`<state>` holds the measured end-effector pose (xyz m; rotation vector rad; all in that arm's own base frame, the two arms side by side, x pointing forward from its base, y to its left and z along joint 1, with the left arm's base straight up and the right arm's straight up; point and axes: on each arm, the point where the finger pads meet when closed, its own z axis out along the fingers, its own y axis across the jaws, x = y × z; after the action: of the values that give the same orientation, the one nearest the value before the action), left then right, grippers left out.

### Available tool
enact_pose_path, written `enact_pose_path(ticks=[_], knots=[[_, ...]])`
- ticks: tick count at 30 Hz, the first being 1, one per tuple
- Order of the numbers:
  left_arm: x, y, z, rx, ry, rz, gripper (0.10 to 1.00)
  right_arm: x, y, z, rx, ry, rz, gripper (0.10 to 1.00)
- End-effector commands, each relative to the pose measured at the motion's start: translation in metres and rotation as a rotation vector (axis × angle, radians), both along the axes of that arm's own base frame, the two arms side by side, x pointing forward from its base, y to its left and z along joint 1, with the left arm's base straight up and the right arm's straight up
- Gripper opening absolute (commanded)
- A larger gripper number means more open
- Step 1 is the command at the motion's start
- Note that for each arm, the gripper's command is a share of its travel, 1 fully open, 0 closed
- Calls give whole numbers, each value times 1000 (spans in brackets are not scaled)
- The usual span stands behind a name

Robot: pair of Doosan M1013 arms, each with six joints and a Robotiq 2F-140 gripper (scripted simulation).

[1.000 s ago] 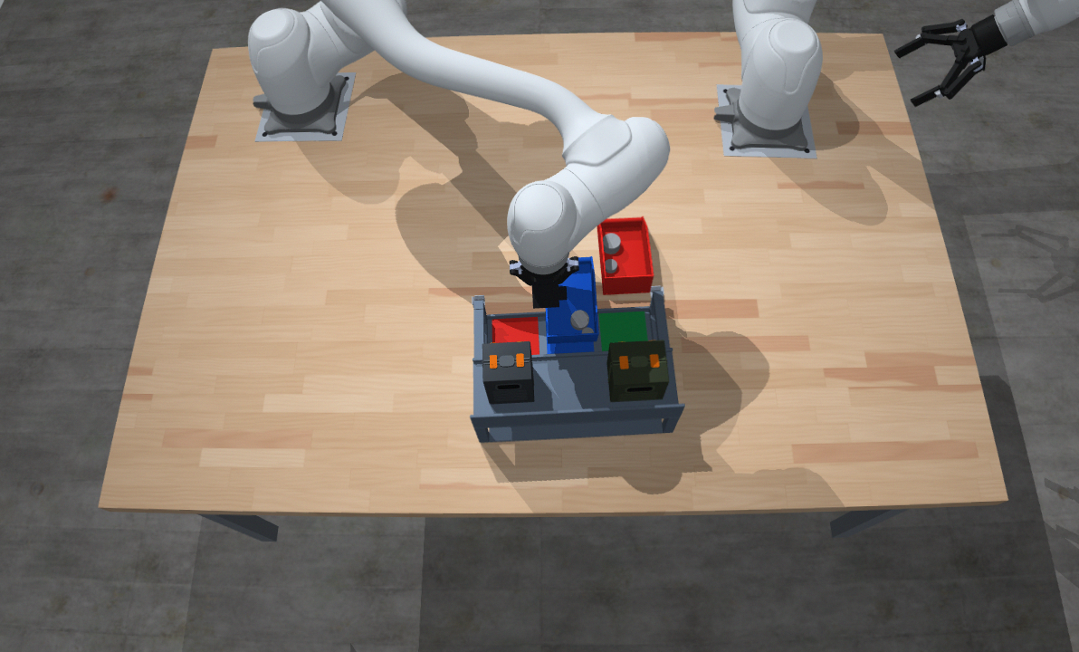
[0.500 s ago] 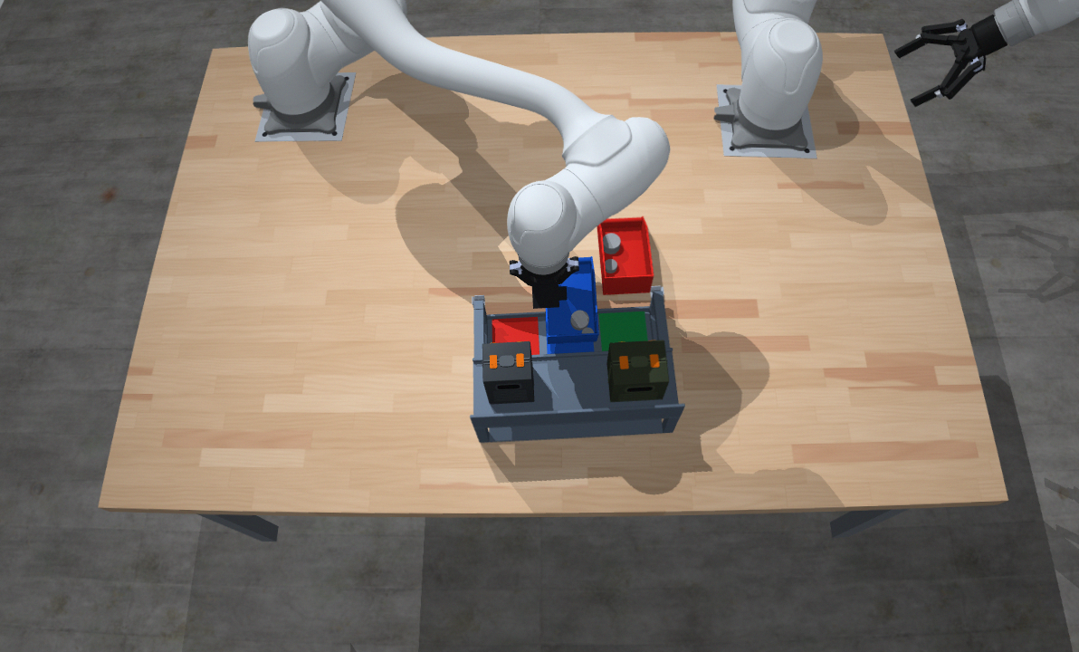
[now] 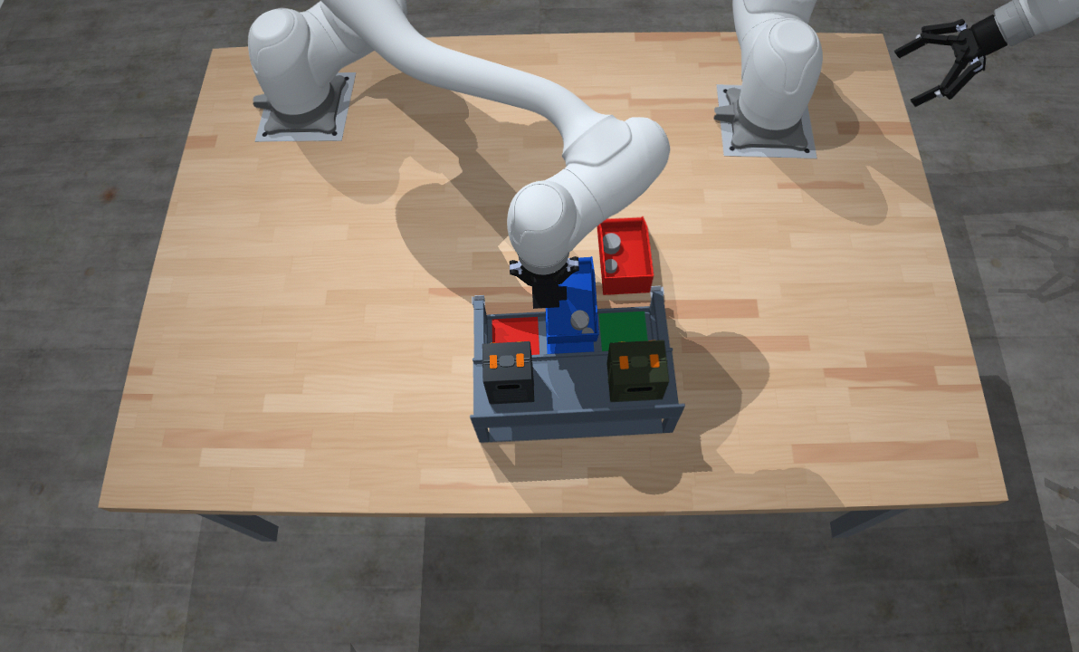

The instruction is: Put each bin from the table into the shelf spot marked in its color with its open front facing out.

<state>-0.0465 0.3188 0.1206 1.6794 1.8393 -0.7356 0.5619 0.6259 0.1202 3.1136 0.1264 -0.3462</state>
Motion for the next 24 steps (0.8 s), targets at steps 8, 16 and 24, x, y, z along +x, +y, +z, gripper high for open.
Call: enact_pose_path(ticks=[8, 16, 24], knots=[[0, 0, 0, 1, 0, 0, 1000, 0, 0, 1, 2, -1, 0, 99], [0, 0, 0, 1, 0, 0, 1000, 0, 0, -1, 2, -1, 0, 99], [0, 0, 0, 1, 0, 0, 1000, 0, 0, -3, 2, -1, 0, 99]])
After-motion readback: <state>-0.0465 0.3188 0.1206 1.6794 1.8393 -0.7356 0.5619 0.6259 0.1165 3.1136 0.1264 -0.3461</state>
